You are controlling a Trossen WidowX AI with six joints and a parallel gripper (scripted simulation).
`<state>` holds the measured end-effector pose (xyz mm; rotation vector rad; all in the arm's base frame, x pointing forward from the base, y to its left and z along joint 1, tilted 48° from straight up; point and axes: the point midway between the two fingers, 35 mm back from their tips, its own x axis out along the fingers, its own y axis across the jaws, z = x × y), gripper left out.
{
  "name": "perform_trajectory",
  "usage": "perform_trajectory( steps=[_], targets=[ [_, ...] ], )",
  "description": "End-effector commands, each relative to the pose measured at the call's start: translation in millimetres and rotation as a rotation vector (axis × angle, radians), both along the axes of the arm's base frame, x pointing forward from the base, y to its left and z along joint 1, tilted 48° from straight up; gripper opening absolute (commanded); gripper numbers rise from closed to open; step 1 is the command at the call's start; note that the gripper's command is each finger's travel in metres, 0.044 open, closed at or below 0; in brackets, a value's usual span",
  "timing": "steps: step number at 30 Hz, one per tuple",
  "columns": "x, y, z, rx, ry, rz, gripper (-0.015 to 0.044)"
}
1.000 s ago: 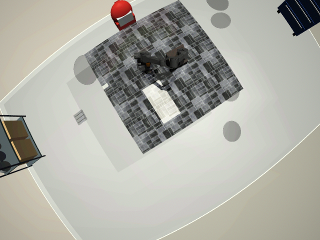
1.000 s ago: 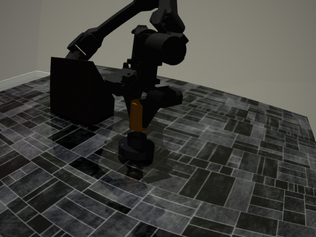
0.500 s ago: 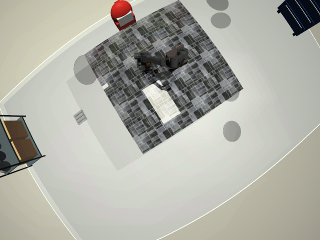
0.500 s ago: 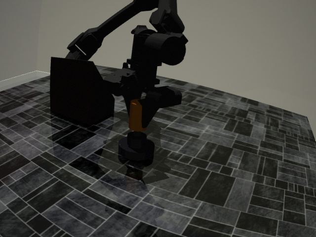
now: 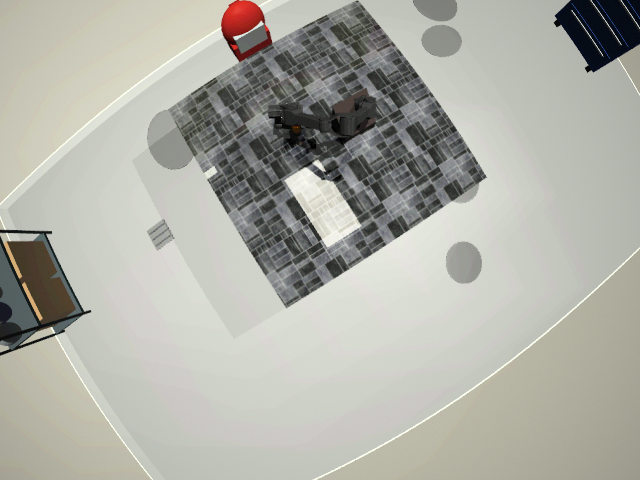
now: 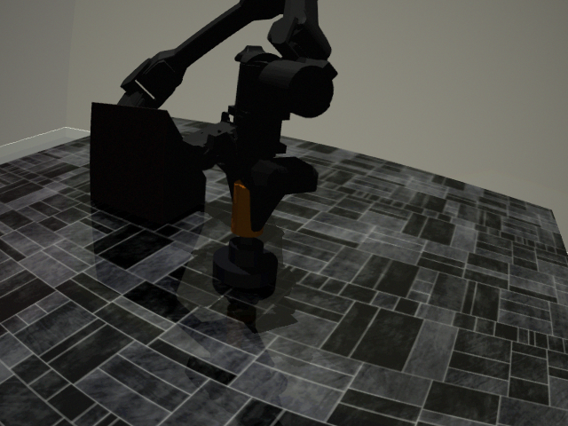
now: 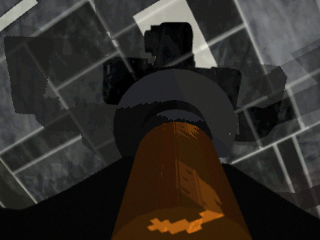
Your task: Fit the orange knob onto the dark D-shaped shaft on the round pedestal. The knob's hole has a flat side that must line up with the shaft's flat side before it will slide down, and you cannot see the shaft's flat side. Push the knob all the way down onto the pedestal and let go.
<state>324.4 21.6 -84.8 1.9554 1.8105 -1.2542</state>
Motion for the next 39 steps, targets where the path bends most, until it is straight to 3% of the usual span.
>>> perform_trajectory(
  steps=[1,14,21,39],
  targets=[
    [0.6,0.1,-0.5,-0.001,0.004,-0.009,0.0],
    [0.0,-1.1,4.9,-0.002,0.011,-0.015,0.0],
    [0.6,-1.4,3.7,-0.024,0.156,-0.151,0.0],
    [-0.2,-0.9,3.6,-0.024,0.156,-0.151,0.0]
  ],
)
